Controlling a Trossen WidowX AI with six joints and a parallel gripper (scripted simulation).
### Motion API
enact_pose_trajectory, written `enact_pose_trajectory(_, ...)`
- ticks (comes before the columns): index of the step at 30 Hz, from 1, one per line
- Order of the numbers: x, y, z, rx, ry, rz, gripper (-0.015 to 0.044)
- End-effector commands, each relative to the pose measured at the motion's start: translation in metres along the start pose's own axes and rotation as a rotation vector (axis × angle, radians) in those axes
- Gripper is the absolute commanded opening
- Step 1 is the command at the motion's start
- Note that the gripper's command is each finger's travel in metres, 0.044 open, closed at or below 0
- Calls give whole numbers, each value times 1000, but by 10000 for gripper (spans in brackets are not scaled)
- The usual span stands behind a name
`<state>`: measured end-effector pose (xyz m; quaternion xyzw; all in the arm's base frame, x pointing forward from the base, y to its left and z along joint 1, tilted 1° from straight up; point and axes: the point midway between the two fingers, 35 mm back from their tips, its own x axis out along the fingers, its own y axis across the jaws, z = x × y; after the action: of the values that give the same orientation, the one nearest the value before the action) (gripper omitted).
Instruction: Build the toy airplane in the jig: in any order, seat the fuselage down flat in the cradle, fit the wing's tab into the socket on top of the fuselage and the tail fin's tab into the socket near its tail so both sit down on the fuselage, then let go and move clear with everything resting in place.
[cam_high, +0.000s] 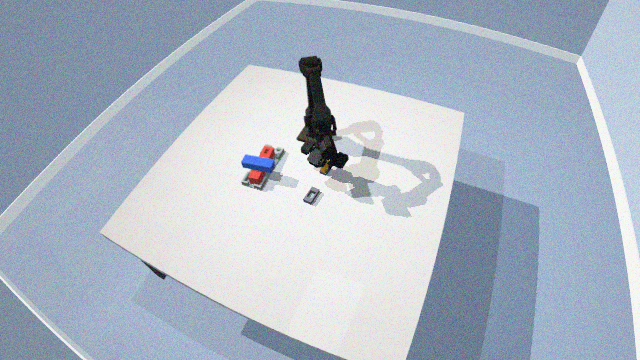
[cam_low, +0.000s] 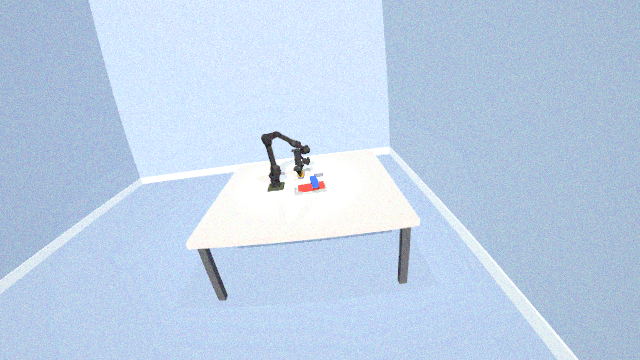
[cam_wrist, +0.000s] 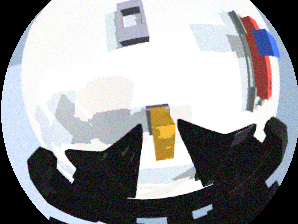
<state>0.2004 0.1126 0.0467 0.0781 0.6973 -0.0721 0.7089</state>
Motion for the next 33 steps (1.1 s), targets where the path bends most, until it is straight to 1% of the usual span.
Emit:
enact_pose_trajectory(1, 1, 0, -1, 6, 4, 1, 125)
enact_pose_trajectory(3, 1, 0, -1, 6, 4, 1, 72)
enact_pose_trajectory(10, 1, 0, -1, 6, 4, 1, 26)
enact_pose_trajectory(11, 1, 0, -1, 6, 4, 1, 0)
enact_pose_trajectory(20, -12, 1, 1, -1, 0, -8, 0)
enact_pose_trajectory(33, -52, 5, 5, 1, 1, -5, 0)
